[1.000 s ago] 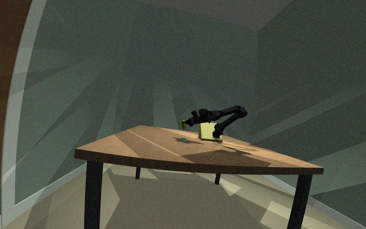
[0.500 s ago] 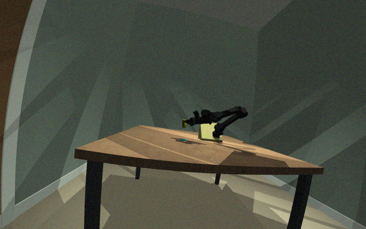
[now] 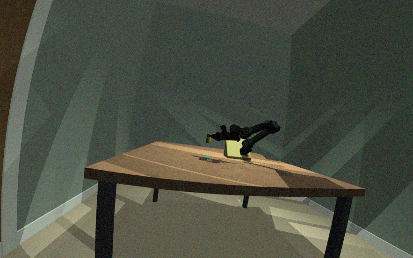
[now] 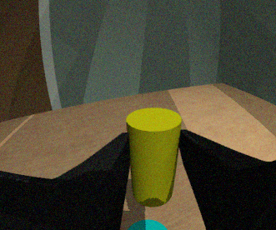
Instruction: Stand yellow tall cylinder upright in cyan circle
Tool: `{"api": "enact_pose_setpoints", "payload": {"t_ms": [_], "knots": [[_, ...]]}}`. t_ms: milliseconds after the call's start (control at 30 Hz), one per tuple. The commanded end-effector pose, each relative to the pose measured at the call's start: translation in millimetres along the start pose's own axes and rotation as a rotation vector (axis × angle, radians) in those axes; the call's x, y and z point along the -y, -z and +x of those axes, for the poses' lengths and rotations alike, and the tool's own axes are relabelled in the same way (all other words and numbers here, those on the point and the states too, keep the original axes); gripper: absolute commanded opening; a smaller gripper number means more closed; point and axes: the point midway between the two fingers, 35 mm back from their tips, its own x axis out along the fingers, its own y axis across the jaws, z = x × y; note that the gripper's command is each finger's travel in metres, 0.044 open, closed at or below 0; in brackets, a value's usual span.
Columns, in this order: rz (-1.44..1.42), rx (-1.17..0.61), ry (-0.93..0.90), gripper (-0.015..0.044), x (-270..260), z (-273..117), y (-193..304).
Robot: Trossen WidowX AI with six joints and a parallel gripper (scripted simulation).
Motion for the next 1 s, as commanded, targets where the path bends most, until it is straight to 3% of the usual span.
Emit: {"api": "enact_pose_setpoints", "payload": {"t_ms": [0, 600, 967], "knots": [[0.022, 0.017, -0.009, 0.0105, 1.2, -2.3, 0.3], [0.026, 0.02, -0.011, 0.0105, 1.1, -2.5, 0.8], [0.031, 0.014, -0.005, 0.0105, -1.8, 7.1, 40.8]]}}
